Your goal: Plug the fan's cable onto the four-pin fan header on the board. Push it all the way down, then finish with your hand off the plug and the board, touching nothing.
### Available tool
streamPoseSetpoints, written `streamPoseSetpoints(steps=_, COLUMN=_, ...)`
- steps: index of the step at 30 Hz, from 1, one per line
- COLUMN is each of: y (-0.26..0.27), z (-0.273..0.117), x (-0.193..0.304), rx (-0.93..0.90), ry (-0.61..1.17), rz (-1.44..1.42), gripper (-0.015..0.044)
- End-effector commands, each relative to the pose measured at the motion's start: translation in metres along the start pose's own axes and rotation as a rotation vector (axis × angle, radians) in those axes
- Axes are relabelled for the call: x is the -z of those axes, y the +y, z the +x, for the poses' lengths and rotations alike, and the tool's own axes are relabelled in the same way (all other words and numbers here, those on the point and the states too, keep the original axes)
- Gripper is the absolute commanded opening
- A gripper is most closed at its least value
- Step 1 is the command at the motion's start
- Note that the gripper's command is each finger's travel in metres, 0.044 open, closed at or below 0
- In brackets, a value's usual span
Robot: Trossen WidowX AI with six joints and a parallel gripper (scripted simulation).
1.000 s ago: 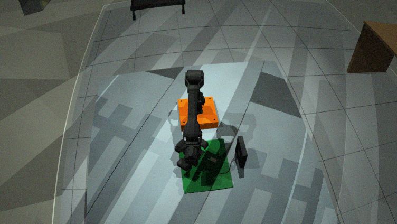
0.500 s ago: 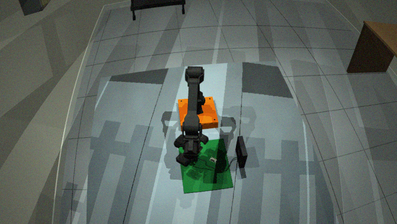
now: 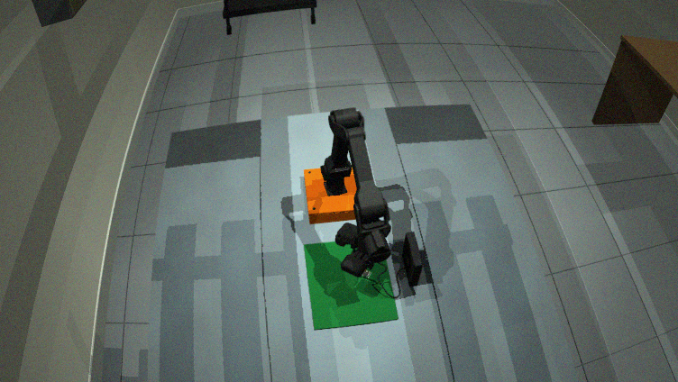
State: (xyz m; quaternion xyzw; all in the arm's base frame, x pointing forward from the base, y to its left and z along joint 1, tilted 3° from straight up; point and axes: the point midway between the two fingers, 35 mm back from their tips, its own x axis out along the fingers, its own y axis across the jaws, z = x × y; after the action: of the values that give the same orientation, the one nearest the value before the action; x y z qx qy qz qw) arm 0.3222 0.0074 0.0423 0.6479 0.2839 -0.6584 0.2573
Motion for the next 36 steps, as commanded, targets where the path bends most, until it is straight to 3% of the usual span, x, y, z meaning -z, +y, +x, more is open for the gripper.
streamPoseSetpoints(steps=1, y=0.000, z=-0.001, x=-0.001, rx=-0.005, ry=0.004, rz=0.020, gripper=0.0000)
streamPoseSetpoints(steps=30, y=0.000, z=-0.003, x=-0.008, rx=-0.005, ry=0.003, rz=0.018, gripper=0.0000)
streamPoseSetpoints(steps=36, y=0.000, z=0.019, x=-0.009, rx=-0.005, ry=0.003, rz=0.017, gripper=0.0000)
